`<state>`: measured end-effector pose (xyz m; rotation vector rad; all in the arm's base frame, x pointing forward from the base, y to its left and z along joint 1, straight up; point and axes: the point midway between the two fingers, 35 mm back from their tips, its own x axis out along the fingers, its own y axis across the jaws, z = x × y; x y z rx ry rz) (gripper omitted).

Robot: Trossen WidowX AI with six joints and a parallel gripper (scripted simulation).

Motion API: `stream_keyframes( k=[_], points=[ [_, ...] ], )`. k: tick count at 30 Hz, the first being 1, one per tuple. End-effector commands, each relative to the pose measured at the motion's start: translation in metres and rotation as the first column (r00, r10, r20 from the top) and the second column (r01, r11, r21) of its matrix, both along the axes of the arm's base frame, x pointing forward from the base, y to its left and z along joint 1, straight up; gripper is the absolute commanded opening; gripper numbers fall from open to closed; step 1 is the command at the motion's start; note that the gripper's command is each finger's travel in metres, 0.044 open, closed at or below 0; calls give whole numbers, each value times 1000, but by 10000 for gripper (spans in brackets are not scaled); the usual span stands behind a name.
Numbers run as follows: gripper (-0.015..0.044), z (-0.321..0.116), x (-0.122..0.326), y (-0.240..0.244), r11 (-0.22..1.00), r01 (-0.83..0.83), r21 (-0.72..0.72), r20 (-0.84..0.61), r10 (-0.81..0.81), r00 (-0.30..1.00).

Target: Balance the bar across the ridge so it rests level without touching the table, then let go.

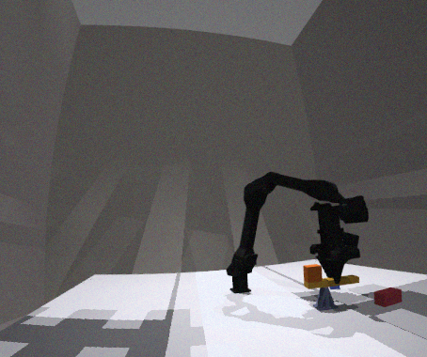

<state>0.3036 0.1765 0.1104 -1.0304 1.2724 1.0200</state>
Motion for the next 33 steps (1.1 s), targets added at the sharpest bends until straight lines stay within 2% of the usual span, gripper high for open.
stream_keyframes(
  k=[1, 4, 10, 11, 33],
  points=[
    [0, 0, 0, 0, 1000, 0, 0, 0, 0, 1000],
    [0, 0, 0, 0, 1000, 0, 0, 0, 0, 1000],
    [157, 0, 0, 0, 1000, 0, 0, 0, 0, 1000],
    [167, 0, 0, 0, 1000, 0, 0, 0, 0, 1000],
    [169, 0, 0, 0, 1000, 0, 0, 0, 0, 1000]
  ],
)
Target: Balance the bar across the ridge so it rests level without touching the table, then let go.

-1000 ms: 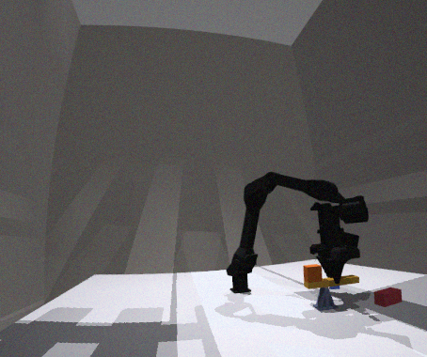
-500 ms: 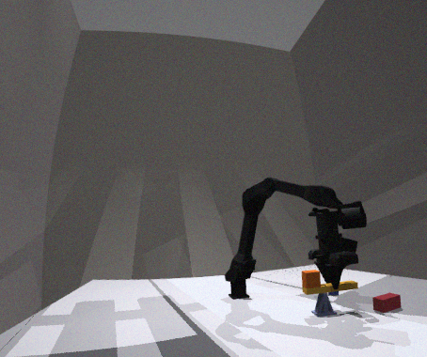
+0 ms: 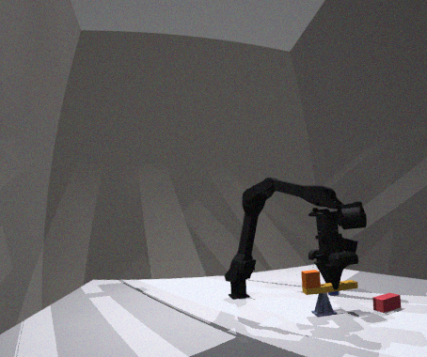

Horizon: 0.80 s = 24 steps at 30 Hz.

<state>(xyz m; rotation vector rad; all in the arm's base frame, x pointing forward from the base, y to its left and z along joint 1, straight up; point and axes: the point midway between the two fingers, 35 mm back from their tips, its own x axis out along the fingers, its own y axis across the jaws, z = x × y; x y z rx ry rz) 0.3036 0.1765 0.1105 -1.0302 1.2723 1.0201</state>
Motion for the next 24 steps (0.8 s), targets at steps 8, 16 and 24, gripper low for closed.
stream_keyframes(
  k=[8, 16, 24],
  points=[
    [171, 0, 0, 0, 1000, 0, 0, 0, 0, 1000],
    [172, 0, 0, 0, 1000, 0, 0, 0, 0, 1000],
    [185, 0, 0, 0, 1000, 0, 0, 0, 0, 1000]
  ],
)
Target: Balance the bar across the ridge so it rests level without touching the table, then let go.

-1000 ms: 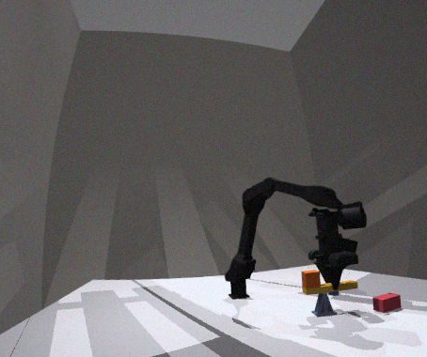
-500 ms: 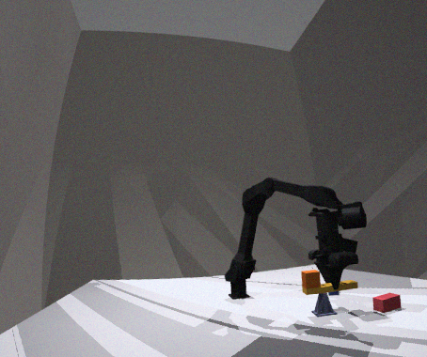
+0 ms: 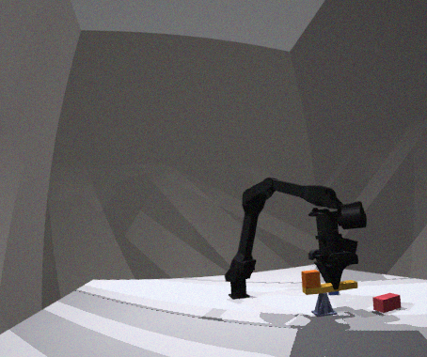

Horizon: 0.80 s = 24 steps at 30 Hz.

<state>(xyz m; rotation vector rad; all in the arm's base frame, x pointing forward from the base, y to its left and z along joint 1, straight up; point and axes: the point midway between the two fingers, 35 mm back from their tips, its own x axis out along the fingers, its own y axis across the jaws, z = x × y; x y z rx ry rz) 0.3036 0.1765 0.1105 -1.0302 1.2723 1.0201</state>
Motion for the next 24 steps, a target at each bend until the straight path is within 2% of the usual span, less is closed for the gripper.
stream_keyframes(
  k=[1, 9, 19, 24],
  points=[
    [185, 0, 0, 0, 1000, 0, 0, 0, 0, 1000],
    [185, 0, 0, 0, 1000, 0, 0, 0, 0, 1000],
    [440, 0, 0, 0, 1000, 0, 0, 0, 0, 1000],
    [440, 16, 2, 1, 1000, 0, 0, 1, 0, 1000]
  ],
)
